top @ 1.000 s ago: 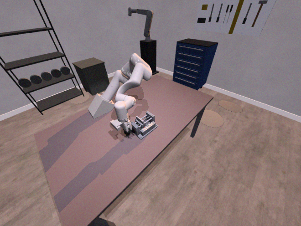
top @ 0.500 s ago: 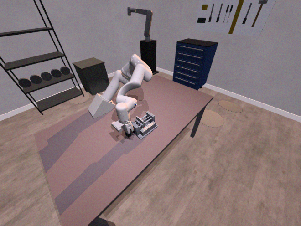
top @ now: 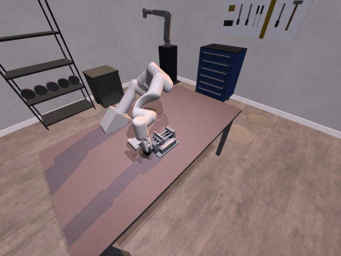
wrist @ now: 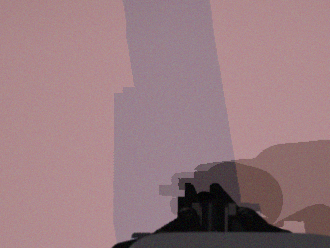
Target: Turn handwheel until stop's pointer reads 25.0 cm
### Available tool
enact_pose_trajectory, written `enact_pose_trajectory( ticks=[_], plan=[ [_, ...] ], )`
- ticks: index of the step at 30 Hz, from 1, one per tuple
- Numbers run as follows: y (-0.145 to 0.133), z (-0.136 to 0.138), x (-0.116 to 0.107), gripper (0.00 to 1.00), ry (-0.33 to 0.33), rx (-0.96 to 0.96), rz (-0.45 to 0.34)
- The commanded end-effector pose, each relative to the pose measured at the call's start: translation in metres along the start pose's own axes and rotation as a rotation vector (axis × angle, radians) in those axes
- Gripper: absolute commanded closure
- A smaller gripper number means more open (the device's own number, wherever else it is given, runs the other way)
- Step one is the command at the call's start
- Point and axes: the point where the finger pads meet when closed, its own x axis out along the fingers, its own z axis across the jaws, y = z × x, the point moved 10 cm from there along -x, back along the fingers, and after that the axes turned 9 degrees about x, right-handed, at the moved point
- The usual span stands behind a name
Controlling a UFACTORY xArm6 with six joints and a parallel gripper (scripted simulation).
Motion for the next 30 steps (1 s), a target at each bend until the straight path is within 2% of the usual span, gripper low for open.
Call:
enact_pose_trajectory(
  ticks=[1, 14, 30],
  plan=[
    [-0.002, -0.009, -0.016, 0.94, 0.009, -0.004, 0.002],
    [0.0, 0.001, -0.046, 0.94, 0.009, -0.004, 0.002],
    [0.003, 0.022, -0.051, 0.94, 0.009, -0.004, 0.002]
  ],
)
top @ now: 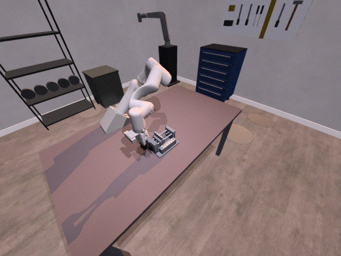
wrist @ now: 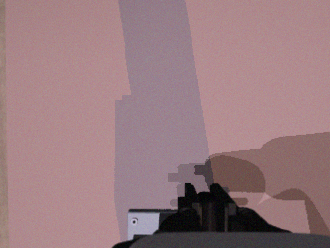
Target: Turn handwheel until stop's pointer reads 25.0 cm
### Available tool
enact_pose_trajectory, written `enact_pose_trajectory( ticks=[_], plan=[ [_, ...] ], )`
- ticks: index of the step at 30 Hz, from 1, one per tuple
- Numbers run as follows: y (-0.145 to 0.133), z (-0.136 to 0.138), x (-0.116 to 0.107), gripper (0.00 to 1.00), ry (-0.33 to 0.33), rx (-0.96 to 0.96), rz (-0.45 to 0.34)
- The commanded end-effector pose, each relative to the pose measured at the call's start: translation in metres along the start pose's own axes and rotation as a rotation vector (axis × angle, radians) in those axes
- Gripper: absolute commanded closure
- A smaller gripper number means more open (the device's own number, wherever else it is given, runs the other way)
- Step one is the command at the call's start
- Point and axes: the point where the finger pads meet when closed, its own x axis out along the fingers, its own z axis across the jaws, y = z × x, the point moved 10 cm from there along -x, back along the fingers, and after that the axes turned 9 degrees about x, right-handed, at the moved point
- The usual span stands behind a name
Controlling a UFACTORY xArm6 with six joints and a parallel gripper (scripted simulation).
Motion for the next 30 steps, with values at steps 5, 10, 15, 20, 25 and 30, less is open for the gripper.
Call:
enact_pose_trajectory(
  ticks=[5, 10, 15, 20, 25, 30],
  plan=[
    [0.002, 0.013, 0.001, 0.94, 0.002, 0.0, 0.001],
    [0.003, 0.017, 0.003, 0.94, 0.002, 0.0, 0.001],
    [0.004, 0.024, 0.009, 0.94, 0.002, 0.0, 0.001],
    [0.005, 0.029, 0.019, 0.94, 0.002, 0.0, 0.001],
    [0.005, 0.03, 0.031, 0.94, 0.002, 0.0, 0.001],
    [0.005, 0.028, 0.038, 0.94, 0.002, 0.0, 0.001]
  ],
)
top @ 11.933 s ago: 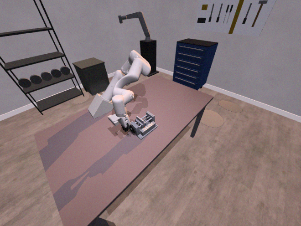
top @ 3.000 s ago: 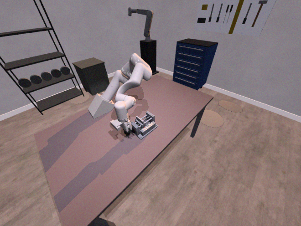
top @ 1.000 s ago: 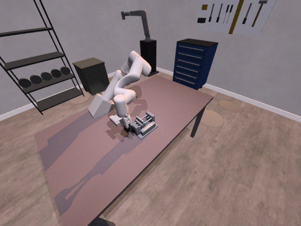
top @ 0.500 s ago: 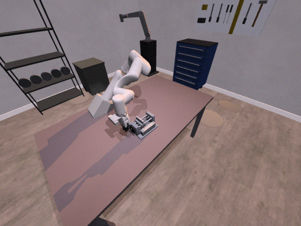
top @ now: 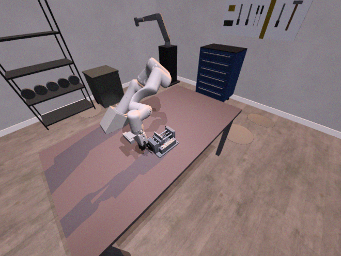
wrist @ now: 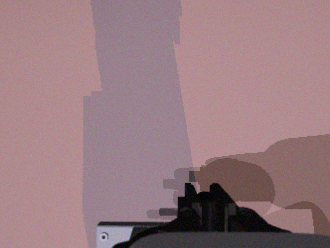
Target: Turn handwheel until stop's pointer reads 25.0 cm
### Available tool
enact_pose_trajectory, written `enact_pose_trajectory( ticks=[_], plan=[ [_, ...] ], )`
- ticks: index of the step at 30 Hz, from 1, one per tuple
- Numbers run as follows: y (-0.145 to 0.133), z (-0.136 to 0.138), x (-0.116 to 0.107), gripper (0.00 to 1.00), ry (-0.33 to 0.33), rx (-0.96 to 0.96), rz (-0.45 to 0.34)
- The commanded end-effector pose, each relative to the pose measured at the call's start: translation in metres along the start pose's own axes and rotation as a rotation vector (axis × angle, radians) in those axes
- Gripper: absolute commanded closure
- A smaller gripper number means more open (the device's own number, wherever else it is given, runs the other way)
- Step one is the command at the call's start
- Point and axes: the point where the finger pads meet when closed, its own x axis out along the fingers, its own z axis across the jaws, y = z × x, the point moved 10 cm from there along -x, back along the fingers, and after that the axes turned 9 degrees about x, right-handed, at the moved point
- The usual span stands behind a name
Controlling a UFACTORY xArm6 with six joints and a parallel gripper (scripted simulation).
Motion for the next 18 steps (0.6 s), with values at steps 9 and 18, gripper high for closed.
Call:
enact_pose_trajectory(
  ticks=[9, 18],
  plan=[
    [-0.002, -0.011, 0.02, 0.94, 0.002, 0.0, 0.0],
    [-0.003, -0.018, 0.024, 0.94, 0.002, 0.0, 0.0]
  ],
)
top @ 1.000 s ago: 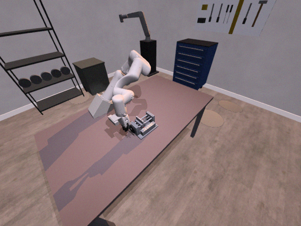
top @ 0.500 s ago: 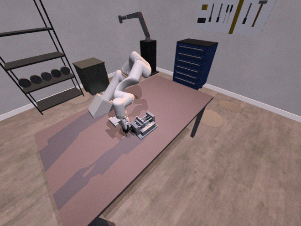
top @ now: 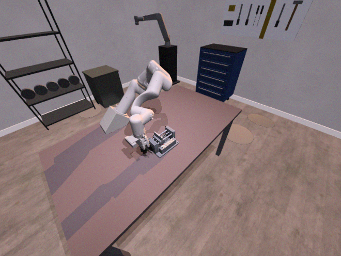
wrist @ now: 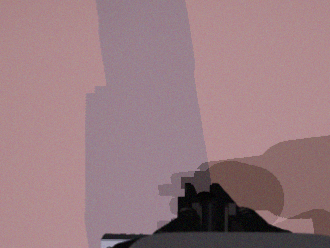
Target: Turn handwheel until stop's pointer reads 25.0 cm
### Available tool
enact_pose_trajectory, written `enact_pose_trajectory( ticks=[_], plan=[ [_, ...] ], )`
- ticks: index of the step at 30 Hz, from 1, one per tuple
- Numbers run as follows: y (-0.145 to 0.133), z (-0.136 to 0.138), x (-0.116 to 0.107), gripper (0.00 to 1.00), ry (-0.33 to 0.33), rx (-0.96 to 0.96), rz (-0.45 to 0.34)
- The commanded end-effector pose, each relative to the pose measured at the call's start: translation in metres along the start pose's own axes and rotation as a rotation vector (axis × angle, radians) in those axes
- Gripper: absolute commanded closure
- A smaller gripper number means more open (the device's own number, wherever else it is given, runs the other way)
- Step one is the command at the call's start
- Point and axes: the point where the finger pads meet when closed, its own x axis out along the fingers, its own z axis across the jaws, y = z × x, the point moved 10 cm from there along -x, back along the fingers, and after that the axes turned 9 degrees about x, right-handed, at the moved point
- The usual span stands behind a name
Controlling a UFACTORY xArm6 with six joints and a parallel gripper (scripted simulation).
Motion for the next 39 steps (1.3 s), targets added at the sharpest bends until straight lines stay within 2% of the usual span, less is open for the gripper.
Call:
enact_pose_trajectory(
  ticks=[1, 39],
  plan=[
    [-0.001, -0.005, 0.001, 0.94, 0.002, -0.001, 0.001],
    [-0.003, -0.023, 0.001, 0.94, 0.002, -0.001, 0.001]
  ],
)
